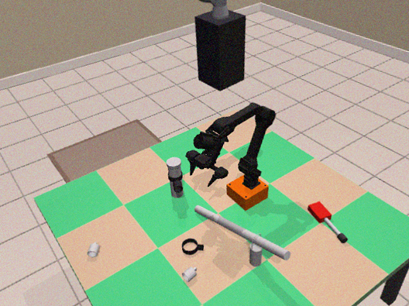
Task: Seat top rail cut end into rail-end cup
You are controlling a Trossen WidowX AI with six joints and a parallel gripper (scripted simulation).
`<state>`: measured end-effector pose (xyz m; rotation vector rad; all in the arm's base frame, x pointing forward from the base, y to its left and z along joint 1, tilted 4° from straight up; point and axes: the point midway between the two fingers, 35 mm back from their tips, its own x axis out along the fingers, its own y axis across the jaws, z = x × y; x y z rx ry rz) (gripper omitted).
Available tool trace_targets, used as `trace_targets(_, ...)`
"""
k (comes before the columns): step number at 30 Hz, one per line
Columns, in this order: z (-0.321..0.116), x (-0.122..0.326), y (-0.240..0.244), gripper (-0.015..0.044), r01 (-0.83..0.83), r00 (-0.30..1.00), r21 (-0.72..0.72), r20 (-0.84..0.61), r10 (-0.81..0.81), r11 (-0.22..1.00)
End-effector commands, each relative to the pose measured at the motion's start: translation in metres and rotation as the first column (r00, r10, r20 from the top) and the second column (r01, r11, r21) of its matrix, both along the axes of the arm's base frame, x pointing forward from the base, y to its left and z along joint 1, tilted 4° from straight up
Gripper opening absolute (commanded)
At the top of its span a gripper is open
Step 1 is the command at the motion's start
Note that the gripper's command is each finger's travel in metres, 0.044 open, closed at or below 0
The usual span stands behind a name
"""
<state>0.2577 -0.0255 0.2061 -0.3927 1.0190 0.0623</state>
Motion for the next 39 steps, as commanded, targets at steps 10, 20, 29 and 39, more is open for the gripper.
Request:
trace_targets(10, -0.01, 0.013, -0.115, 0.044, -0.574, 0.818, -0.429, -0.343, 0.463, 0.697)
trace_targets(20, -0.01, 0.013, -0.115, 0.044, -0.574, 0.818, -0.429, -0.343, 0.463, 0.697)
trace_targets(29, -0.055, 0.016, -0.119, 0.044, -0.574, 0.818, -0.429, -0.343, 0.463, 0.697)
trace_targets(39, -0.076, 0.018, -0.121, 0.044, -0.574, 0.818, -0.43, -0.343, 0.463, 0.697)
